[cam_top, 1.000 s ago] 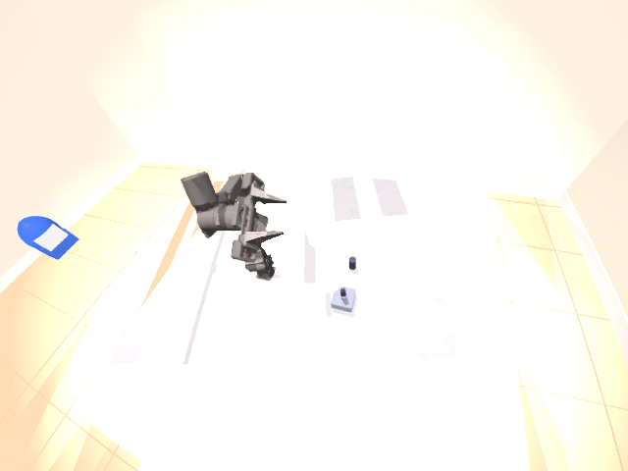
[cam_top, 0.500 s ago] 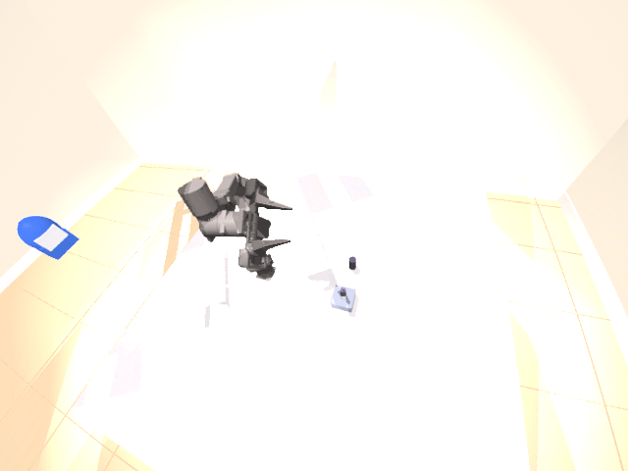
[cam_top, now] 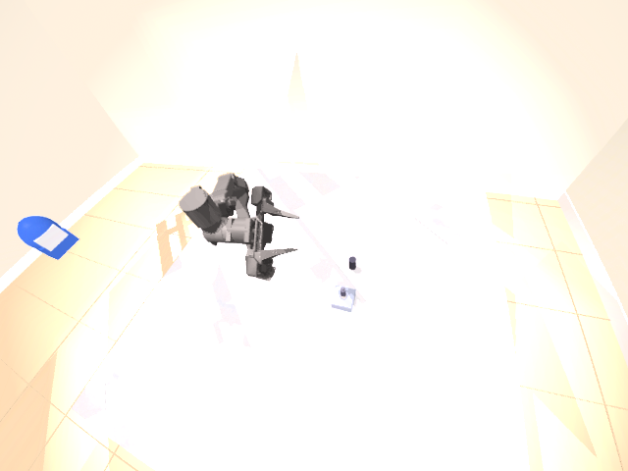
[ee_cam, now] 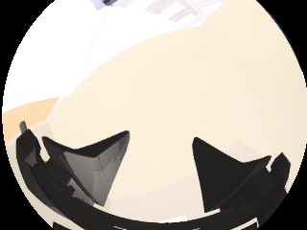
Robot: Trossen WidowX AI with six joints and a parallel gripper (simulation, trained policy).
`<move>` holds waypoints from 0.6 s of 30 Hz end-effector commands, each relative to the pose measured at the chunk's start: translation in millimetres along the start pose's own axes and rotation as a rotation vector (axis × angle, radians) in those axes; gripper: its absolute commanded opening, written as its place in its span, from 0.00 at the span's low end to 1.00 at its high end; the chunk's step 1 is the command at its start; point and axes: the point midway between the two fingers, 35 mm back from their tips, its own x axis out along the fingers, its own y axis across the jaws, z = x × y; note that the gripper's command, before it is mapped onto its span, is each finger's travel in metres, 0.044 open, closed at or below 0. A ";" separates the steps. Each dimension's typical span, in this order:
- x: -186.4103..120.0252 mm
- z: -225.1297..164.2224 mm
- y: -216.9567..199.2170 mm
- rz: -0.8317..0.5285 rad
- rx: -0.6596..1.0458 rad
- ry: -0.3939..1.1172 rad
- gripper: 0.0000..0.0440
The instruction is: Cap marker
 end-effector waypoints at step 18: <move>22.5 13.6 25.1 0.041 0.085 -0.129 0.71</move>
